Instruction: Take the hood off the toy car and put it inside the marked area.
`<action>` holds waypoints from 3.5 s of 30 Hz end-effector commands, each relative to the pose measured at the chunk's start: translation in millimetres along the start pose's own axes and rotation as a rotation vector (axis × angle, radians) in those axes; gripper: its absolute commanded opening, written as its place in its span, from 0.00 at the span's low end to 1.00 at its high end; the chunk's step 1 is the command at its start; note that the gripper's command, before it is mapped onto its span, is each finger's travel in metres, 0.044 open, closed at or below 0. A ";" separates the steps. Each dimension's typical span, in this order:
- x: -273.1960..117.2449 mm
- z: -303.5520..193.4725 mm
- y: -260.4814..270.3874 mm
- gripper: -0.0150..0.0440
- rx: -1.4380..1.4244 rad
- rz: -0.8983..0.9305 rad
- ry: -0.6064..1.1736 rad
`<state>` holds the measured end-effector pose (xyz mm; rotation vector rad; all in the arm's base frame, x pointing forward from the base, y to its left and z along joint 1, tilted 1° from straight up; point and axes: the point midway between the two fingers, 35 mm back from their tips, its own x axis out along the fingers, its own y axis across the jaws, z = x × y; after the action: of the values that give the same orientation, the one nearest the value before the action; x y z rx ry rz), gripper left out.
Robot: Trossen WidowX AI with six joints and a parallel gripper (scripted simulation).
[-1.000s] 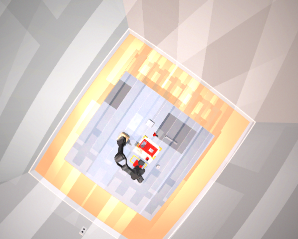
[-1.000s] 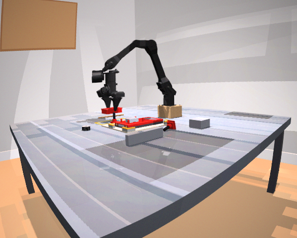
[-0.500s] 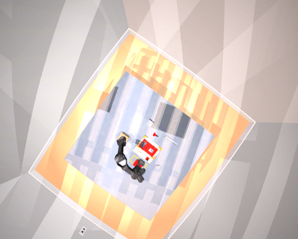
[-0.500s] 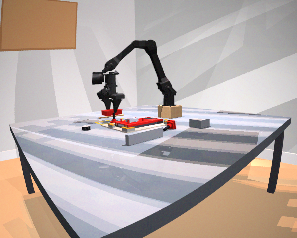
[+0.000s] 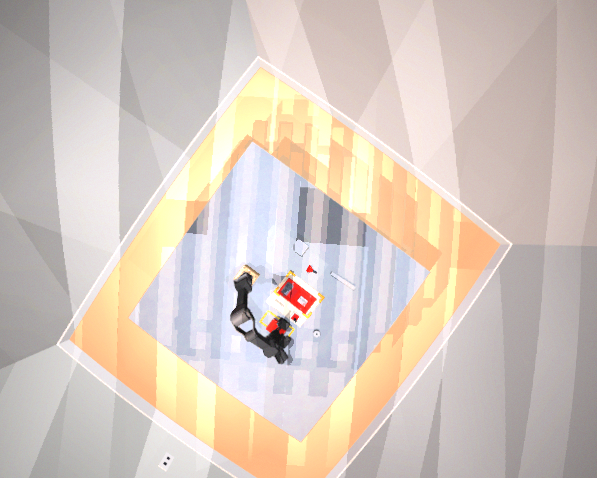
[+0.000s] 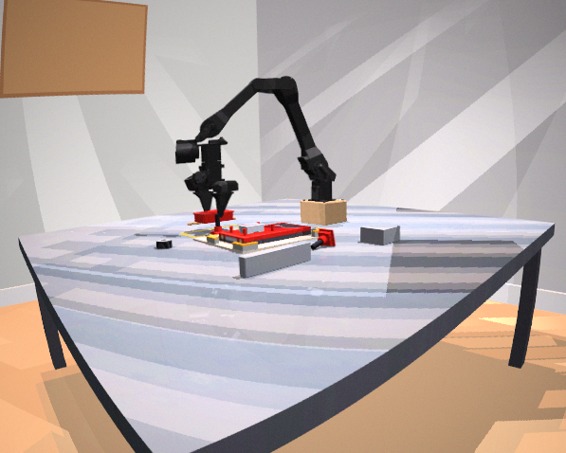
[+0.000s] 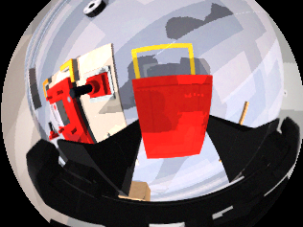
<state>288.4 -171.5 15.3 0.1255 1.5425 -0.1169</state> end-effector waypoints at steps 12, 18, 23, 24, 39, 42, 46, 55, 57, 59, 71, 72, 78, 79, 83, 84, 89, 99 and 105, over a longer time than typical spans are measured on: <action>9.5 -1.8 0.2 0.25 -0.003 -0.002 0.003; 11.0 -1.9 0.2 0.25 -0.003 -0.002 0.003; 13.4 -1.9 0.2 0.25 -0.003 -0.002 0.003; 13.9 -1.8 0.2 0.25 -0.003 -0.002 0.003; 21.3 -1.9 0.1 0.25 -0.003 -0.002 0.003; 22.8 -1.9 0.1 0.25 -0.003 -0.002 0.003; 24.8 -1.9 0.1 0.25 -0.003 -0.002 0.003; 29.2 -2.1 0.1 0.25 -0.003 -0.002 0.003; 30.1 -2.1 0.1 0.25 -0.003 -0.002 0.003; 28.1 -1.7 0.4 0.30 -0.001 0.000 0.001; 28.1 -1.7 0.4 0.83 -0.001 0.000 0.001; 28.1 -1.7 0.4 0.88 -0.001 0.000 0.001; 12.1 -0.1 -0.1 1.00 -0.001 -0.001 0.002; 4.3 0.5 -0.2 1.00 -0.001 -0.002 0.002; -32.0 0.1 0.4 1.00 -0.001 -0.005 0.004; -38.9 -0.4 0.7 1.00 -0.001 -0.006 0.005; -44.6 -0.9 1.0 1.00 -0.001 -0.006 0.005; -44.6 -0.9 1.0 1.00 -0.001 -0.006 0.005; -44.6 -0.9 1.0 1.00 -0.001 -0.006 0.005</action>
<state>287.1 -170.3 59.5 0.1210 1.5448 -0.1170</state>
